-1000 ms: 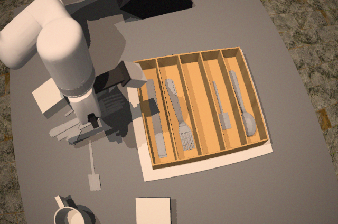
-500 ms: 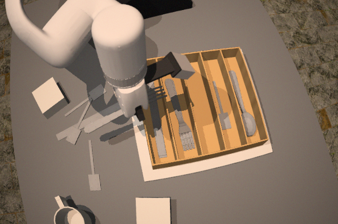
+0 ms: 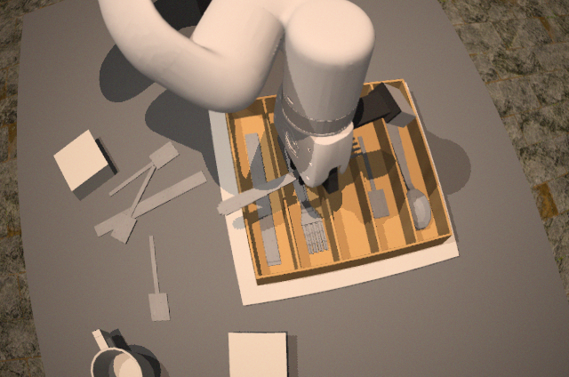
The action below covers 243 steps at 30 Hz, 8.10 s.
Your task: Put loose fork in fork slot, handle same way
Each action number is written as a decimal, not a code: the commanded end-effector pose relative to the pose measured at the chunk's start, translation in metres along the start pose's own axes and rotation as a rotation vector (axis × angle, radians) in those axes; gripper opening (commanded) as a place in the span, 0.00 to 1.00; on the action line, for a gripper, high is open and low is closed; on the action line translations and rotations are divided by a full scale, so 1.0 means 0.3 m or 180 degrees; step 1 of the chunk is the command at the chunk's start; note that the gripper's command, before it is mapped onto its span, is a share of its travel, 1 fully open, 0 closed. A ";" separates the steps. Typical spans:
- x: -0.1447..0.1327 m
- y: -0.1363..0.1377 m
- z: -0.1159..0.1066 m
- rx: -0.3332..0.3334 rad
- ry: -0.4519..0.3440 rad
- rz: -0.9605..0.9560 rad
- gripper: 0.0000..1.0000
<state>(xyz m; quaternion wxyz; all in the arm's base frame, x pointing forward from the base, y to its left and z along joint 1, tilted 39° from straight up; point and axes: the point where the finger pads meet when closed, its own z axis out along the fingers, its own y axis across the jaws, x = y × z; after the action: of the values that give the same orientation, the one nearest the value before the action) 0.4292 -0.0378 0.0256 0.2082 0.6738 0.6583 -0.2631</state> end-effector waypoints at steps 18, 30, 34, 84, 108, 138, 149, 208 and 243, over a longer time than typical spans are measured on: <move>0.004 0.006 -0.004 0.0005 0.0012 0.1985 0.03; 0.003 0.008 -0.005 0.0064 0.0037 0.4076 0.03; 0.002 0.008 -0.005 0.0071 0.0036 0.4551 0.03; 0.002 0.015 0.014 0.0419 -0.0320 0.5729 0.03; 0.002 0.016 0.148 0.0419 -0.0320 0.5729 0.03; 0.002 0.017 0.356 0.0419 -0.0320 0.5729 0.03; 0.002 0.017 0.376 0.0419 -0.0320 0.5729 0.03; 0.002 0.017 0.377 0.0419 -0.0320 0.5729 0.24; 0.002 0.016 0.071 0.0419 -0.0320 0.5729 0.24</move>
<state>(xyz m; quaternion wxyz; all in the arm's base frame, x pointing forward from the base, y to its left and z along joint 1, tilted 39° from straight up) 0.4294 -0.0595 -0.0027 0.3254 0.9319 -0.1440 -0.0696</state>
